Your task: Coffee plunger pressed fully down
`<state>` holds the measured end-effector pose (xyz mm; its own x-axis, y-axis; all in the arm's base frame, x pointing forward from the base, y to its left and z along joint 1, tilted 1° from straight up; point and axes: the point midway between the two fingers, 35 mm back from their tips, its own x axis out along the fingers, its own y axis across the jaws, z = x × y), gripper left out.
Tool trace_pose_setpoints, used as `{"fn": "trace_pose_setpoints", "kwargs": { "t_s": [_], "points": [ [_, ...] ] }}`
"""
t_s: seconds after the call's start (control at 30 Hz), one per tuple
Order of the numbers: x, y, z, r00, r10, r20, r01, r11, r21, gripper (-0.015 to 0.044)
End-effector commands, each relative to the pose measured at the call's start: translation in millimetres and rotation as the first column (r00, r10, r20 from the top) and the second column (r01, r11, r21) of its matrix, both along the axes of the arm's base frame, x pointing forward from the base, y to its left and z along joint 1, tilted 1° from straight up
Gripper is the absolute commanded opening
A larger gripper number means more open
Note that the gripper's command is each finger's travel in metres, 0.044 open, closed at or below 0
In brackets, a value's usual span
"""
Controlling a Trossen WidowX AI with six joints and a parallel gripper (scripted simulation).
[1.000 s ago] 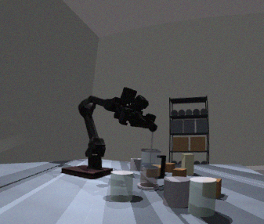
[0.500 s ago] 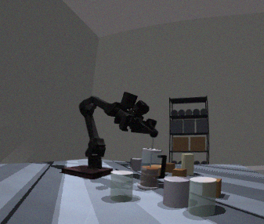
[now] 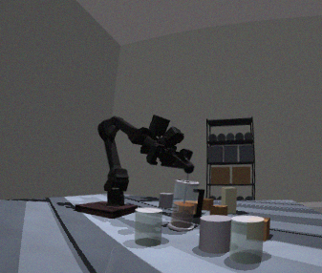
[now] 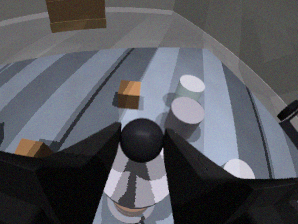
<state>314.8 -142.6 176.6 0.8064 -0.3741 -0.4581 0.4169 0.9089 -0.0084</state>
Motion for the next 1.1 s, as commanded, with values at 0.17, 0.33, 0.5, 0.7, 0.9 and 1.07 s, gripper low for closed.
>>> {"fn": "trace_pose_setpoints", "kwargs": {
  "t_s": [0.17,0.33,0.5,0.7,0.9,1.07],
  "points": [
    [0.3,-0.3,-13.1,0.999,0.001,-0.039,0.0,1.0,0.018,0.0125],
    [1.0,-0.7,-12.9,0.999,0.001,-0.039,0.0,1.0,0.018,0.0125],
    [1.6,-1.0,-12.5,0.999,0.001,-0.039,0.0,1.0,0.018,0.0125],
    [2.4,-1.5,-12.1,0.999,0.001,-0.039,0.0,1.0,0.018,0.0125],
    [3.0,-1.8,-11.9,0.999,0.001,-0.039,0.0,1.0,0.018,0.0125],
    [3.1,-1.8,-7.8,1.0,0.0,-0.025,0.001,1.0,0.012,0.0125]
  ]
}}
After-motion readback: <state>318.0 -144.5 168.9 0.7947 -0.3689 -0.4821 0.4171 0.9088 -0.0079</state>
